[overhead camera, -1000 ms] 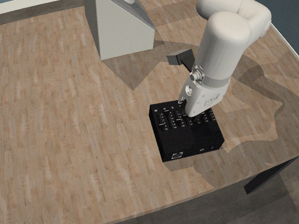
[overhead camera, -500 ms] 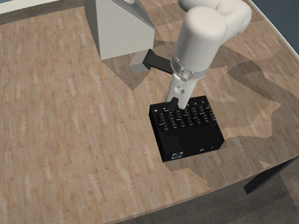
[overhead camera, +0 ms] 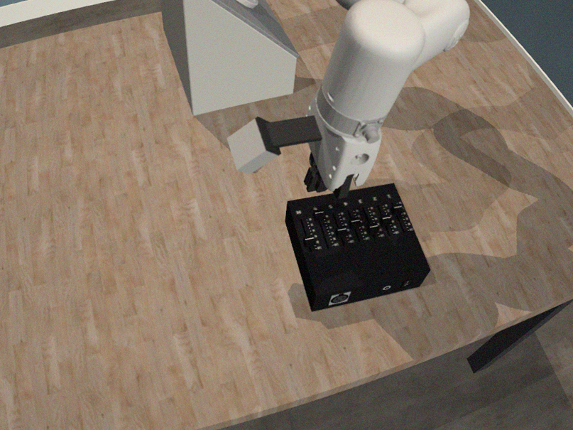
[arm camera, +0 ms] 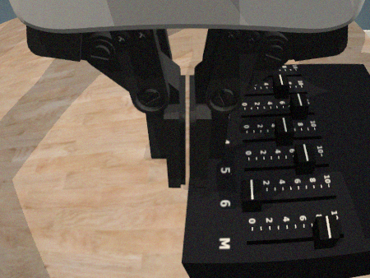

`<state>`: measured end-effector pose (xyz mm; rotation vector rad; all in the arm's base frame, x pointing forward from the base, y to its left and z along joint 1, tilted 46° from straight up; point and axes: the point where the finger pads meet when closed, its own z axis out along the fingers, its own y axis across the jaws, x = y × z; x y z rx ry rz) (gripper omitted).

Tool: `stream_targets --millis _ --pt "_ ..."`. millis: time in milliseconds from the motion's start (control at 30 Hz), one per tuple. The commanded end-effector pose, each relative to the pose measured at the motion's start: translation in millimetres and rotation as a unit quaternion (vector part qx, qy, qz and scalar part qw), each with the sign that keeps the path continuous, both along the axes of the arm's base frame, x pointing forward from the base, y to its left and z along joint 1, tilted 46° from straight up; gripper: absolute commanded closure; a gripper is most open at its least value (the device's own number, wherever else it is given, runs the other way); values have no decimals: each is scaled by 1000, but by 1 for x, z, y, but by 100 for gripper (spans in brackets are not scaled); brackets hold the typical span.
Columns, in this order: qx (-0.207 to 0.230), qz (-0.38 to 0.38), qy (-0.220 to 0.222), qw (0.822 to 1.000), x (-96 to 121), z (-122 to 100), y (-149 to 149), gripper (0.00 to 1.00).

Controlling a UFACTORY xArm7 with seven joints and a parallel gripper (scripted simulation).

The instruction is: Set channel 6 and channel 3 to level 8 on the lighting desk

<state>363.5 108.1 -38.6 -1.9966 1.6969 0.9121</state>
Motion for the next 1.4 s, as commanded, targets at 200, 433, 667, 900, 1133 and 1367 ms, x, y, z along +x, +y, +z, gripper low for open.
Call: stream_targets --millis 200,433,667,900,1133,1367 --pt "48 179 -189 964 0 3 -6 100" --pt "74 286 -294 909 0 3 -6 100" --pt "102 376 -393 833 0 3 -6 100" --pt "129 438 -484 746 0 3 -6 100" --pt "134 444 -499 733 0 3 -6 100" --pt "134 444 -499 733 0 3 -6 100"
